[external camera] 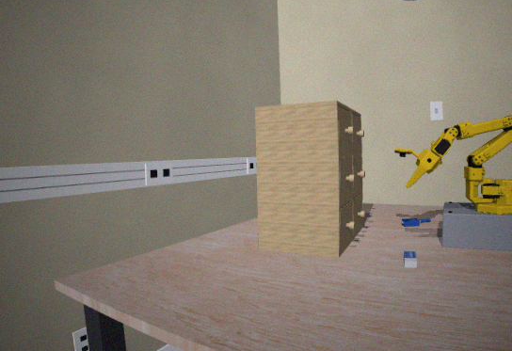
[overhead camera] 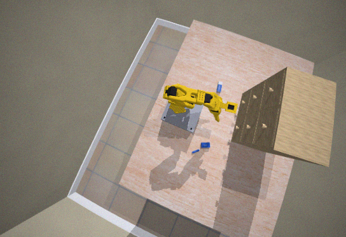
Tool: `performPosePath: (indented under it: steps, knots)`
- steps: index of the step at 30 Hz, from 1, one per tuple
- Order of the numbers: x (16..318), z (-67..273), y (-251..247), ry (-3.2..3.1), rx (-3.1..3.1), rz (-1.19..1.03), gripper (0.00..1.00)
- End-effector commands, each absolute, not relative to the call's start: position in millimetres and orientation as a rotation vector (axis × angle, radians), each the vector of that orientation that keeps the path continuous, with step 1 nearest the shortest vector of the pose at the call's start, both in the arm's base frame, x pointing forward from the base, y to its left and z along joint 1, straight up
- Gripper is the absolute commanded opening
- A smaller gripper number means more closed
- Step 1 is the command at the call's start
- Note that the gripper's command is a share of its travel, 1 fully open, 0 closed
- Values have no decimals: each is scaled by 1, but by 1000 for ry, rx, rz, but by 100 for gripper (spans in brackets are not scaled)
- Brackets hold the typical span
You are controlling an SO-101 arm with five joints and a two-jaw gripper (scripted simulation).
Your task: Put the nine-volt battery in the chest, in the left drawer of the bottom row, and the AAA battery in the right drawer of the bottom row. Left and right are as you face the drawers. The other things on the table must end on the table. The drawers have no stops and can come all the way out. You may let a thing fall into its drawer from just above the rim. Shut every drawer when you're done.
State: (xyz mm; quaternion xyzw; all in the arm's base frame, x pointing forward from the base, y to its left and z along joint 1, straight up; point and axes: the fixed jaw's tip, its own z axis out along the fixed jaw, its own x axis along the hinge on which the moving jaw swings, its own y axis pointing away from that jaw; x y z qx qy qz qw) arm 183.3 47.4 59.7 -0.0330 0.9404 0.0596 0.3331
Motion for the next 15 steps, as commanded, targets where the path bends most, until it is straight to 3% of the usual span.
performPosePath:
  steps: [1,15]
  knots:
    - [189,53,54,2451,-63,189,45]
    - [211,52,79,2333,46,349,40]
